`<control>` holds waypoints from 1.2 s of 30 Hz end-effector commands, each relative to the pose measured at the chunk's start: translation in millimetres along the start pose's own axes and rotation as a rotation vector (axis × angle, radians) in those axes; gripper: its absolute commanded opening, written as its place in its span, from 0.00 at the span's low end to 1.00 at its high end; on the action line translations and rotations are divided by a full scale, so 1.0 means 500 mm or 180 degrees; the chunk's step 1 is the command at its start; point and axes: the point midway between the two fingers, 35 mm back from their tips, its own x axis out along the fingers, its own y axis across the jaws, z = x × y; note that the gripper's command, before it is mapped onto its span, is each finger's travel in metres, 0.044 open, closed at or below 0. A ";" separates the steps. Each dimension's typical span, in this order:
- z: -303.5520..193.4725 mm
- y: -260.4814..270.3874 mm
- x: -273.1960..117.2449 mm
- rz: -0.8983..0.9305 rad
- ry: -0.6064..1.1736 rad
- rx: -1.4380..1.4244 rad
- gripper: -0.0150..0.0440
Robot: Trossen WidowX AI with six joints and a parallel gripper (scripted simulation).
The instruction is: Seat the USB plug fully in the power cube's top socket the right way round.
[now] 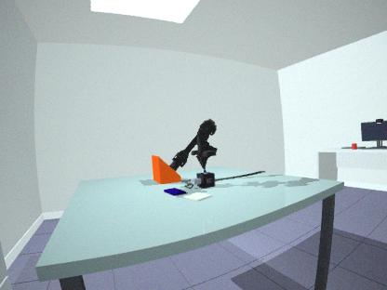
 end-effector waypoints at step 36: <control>0.000 0.000 -0.029 0.0001 0.0001 0.0001 0.25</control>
